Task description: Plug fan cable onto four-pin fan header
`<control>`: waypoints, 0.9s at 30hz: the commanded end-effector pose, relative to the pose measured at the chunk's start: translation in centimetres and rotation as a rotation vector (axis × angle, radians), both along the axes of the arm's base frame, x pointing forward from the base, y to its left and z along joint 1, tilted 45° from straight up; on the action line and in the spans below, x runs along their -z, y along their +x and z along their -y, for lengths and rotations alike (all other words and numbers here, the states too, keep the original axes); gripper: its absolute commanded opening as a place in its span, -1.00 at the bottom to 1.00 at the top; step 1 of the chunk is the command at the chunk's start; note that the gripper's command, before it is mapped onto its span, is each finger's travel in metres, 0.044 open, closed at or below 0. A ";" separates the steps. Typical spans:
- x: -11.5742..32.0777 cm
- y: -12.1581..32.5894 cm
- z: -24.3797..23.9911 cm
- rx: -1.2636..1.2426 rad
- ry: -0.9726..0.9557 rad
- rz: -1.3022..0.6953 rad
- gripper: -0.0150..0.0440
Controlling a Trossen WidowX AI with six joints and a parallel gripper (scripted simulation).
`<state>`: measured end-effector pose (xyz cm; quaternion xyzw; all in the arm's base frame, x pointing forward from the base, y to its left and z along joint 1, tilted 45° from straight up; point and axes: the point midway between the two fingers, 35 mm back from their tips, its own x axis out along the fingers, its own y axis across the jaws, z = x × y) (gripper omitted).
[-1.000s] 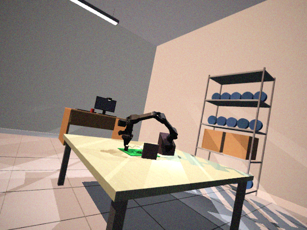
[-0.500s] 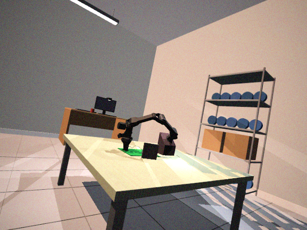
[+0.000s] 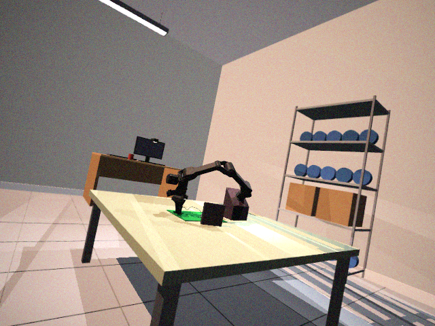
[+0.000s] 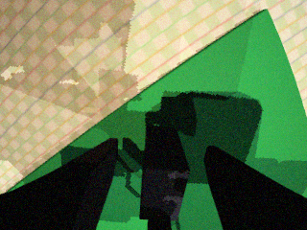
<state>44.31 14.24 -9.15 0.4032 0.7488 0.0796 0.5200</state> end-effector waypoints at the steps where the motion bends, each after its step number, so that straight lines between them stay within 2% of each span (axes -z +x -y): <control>1: 0.0 0.0 0.0 -0.001 0.000 0.000 -0.07; 6: 0.0 0.0 0.0 -0.001 0.000 0.000 -0.49; 10: -0.2 0.1 0.2 -0.001 0.000 0.000 -0.49; 14: -3.4 0.7 3.3 0.003 0.003 -0.002 -0.49; 21: -3.5 0.7 3.4 0.007 0.003 -0.006 -0.49; 27: -4.1 -0.5 3.2 0.138 -0.022 -0.133 -0.49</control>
